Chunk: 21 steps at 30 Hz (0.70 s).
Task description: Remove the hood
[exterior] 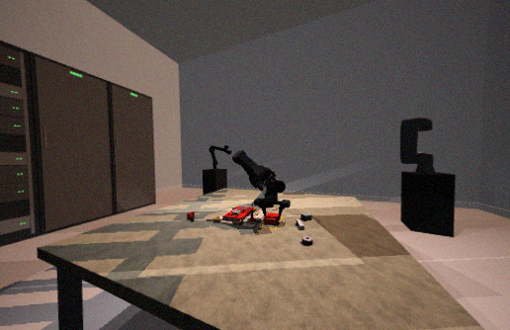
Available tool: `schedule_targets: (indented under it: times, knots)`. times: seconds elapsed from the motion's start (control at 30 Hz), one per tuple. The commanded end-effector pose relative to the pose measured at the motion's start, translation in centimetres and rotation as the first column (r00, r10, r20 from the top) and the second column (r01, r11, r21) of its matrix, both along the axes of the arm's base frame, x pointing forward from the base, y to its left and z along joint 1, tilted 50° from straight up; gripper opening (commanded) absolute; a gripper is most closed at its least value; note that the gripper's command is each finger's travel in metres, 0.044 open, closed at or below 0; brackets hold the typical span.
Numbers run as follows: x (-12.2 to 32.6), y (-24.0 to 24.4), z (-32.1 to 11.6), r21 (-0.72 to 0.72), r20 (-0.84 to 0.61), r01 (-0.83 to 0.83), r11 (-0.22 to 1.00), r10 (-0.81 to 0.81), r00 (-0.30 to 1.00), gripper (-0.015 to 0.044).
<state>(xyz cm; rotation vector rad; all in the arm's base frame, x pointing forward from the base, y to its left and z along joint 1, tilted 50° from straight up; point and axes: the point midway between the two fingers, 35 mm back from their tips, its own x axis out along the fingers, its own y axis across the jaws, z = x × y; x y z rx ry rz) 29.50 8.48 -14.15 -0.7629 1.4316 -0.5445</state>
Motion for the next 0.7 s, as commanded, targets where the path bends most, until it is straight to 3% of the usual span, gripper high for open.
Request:
schedule_targets:
  times: [0.0, 0.23, 0.5, 0.67]
  knots:
    - [0.0, 0.0, 0.0, 0.0, 0.0, 0.001, 1.0, -0.001, 1.0, 0.0262]
    - [0.0, 0.2, 0.1, 0.0, 0.0, 0.001, 1.0, -0.001, 1.0, 0.044]
    - [-0.5, 5.2, 4.4, -0.006, -0.003, 0.003, 1.0, -0.004, 1.0, 0.044]
    - [-0.6, 5.4, 4.6, -0.007, -0.003, 0.004, 1.0, -0.004, 1.0, 0.044]
